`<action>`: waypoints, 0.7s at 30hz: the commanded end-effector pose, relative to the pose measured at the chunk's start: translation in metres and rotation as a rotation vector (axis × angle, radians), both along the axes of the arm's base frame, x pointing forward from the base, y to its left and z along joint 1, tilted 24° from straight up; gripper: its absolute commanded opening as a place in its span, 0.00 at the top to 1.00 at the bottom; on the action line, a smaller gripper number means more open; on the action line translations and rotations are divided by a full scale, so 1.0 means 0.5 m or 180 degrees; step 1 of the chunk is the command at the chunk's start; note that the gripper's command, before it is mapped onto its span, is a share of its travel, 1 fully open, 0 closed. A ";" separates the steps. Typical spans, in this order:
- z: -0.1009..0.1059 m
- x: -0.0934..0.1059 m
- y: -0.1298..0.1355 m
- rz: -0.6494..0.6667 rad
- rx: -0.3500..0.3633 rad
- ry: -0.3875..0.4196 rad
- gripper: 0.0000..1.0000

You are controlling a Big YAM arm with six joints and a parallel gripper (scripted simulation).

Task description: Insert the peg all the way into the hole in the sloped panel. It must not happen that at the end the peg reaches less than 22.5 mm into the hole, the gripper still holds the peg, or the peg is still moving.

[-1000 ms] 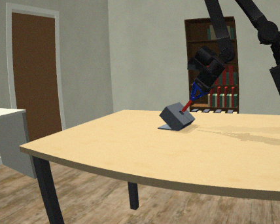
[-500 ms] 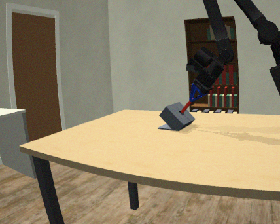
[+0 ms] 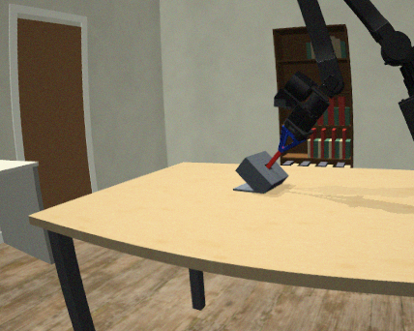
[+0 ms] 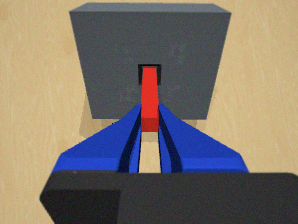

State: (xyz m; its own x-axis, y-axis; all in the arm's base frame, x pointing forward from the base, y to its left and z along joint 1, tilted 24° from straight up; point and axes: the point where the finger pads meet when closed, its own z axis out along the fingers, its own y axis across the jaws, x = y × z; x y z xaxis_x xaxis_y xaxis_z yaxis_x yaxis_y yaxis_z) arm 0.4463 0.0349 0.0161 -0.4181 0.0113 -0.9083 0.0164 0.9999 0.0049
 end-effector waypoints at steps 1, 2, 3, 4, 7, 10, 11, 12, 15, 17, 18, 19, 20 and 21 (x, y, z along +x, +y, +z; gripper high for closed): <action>-0.003 0.011 -0.009 -0.0013 -0.0020 -0.0044 1.00; -0.003 0.012 -0.009 -0.0013 -0.0020 -0.0044 1.00; -0.004 0.014 -0.009 -0.0013 -0.0020 -0.0044 1.00; -0.005 0.015 -0.009 -0.0013 -0.0020 -0.0044 1.00; -0.005 0.016 -0.009 -0.0013 -0.0021 -0.0044 1.00; -0.007 0.019 -0.009 -0.0013 -0.0021 -0.0045 1.00; -0.007 0.020 -0.009 -0.0013 -0.0021 -0.0045 1.00; -0.008 0.021 -0.009 -0.0013 -0.0021 -0.0045 1.00; -0.009 0.025 -0.009 -0.0013 -0.0021 -0.0045 1.00; -0.011 0.027 -0.009 -0.0013 -0.0021 -0.0045 1.00; -0.011 0.028 -0.009 -0.0013 -0.0021 -0.0045 1.00; -0.012 0.029 -0.010 -0.0013 -0.0021 -0.0045 1.00; -0.012 0.030 -0.010 -0.0013 -0.0021 -0.0045 1.00; -0.013 0.031 -0.010 -0.0013 -0.0021 -0.0045 1.00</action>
State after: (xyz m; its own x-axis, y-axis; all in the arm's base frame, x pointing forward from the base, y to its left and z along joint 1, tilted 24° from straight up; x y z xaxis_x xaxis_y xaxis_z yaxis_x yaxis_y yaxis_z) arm 0.4570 0.0347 0.0112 -0.4181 0.0114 -0.9083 0.0164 0.9999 0.0050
